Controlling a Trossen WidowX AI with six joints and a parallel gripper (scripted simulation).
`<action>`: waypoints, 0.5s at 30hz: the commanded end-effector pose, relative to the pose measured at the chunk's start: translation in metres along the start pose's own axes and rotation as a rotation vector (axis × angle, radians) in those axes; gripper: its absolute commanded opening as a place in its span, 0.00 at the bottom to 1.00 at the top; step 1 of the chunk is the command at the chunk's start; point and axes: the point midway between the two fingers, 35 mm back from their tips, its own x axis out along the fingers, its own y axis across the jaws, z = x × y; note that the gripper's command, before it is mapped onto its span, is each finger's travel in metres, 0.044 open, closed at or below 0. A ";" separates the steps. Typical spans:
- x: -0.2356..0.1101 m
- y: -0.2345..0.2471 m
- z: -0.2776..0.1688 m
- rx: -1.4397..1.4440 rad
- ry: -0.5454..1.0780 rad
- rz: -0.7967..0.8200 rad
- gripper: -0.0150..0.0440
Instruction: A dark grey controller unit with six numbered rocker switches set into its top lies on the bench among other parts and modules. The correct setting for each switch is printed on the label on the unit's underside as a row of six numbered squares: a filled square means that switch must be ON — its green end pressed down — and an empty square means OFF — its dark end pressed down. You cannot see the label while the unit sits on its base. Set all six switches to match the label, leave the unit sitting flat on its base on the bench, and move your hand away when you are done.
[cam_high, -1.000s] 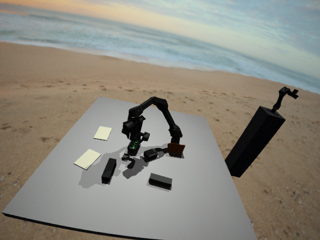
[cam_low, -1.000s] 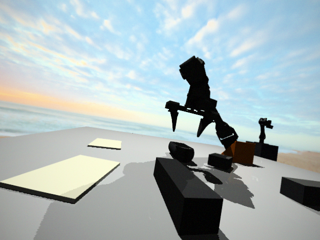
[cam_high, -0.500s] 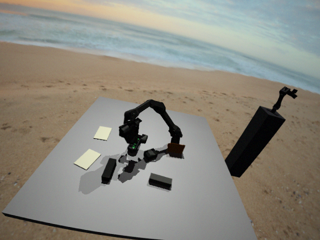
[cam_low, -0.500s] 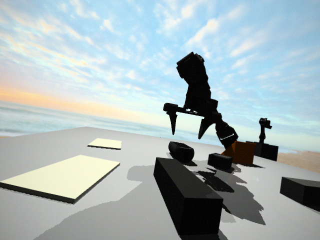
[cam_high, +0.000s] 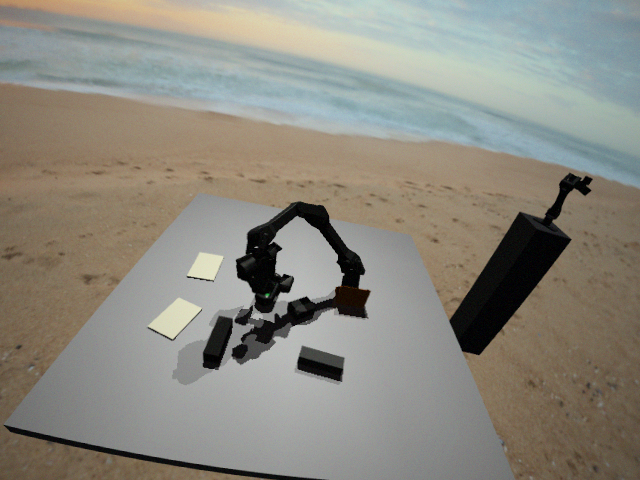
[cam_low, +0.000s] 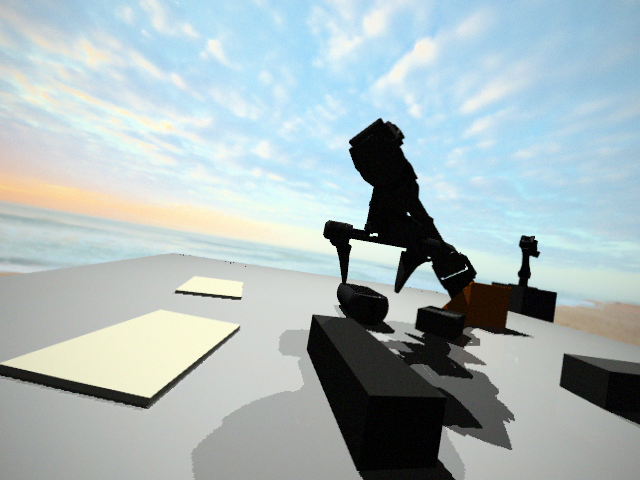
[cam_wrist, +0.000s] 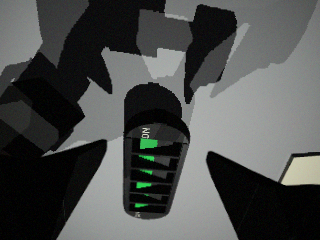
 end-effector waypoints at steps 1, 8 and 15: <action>0.009 0.001 0.000 -0.010 0.008 -0.001 1.00; 0.020 0.001 0.002 -0.009 0.009 -0.001 1.00; 0.027 0.001 0.003 -0.009 0.009 -0.001 0.96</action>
